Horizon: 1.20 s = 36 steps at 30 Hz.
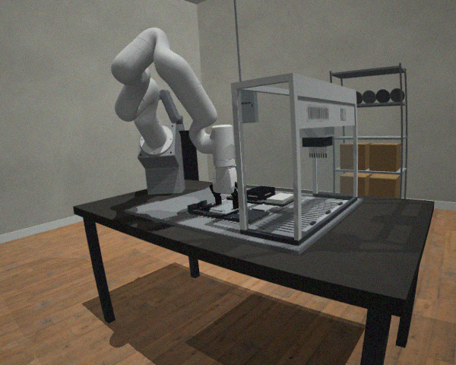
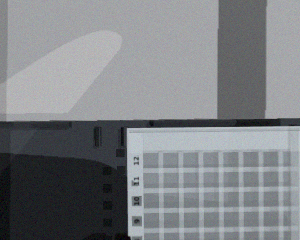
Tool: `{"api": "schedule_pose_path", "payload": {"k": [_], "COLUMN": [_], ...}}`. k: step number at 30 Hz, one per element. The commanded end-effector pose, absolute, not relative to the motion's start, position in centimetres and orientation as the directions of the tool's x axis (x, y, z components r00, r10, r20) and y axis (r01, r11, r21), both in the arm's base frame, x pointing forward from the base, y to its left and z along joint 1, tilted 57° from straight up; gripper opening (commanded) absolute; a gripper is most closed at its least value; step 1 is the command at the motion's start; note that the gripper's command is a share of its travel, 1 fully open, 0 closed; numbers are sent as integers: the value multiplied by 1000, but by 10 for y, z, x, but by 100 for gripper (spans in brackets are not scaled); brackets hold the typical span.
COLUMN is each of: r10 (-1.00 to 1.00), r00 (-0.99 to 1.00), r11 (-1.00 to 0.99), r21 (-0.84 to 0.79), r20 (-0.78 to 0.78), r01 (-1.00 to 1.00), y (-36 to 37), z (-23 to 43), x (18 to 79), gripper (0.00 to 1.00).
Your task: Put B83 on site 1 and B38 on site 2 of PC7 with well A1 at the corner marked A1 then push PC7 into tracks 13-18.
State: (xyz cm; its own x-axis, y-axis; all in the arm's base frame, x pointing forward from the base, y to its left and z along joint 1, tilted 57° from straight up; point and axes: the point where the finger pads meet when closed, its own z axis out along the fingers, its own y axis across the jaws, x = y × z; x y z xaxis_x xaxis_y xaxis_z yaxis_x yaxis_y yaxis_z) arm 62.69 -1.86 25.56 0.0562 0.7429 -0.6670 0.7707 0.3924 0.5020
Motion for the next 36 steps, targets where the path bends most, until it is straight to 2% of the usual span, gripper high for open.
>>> {"api": "schedule_pose_path", "payload": {"k": [1, 31, 32, 36], "r10": [743, 743, 743, 743], "r00": [56, 56, 56, 56], "r11": [393, 393, 393, 393], "r21": [503, 503, 503, 503], "r20": [-667, -667, -667, -667], "r01": [770, 770, 770, 770], "y": [-20, -23, -24, -24], "z": [254, 251, 251, 251], "x": [629, 633, 633, 633], "gripper": [0, 0, 100, 100]}}
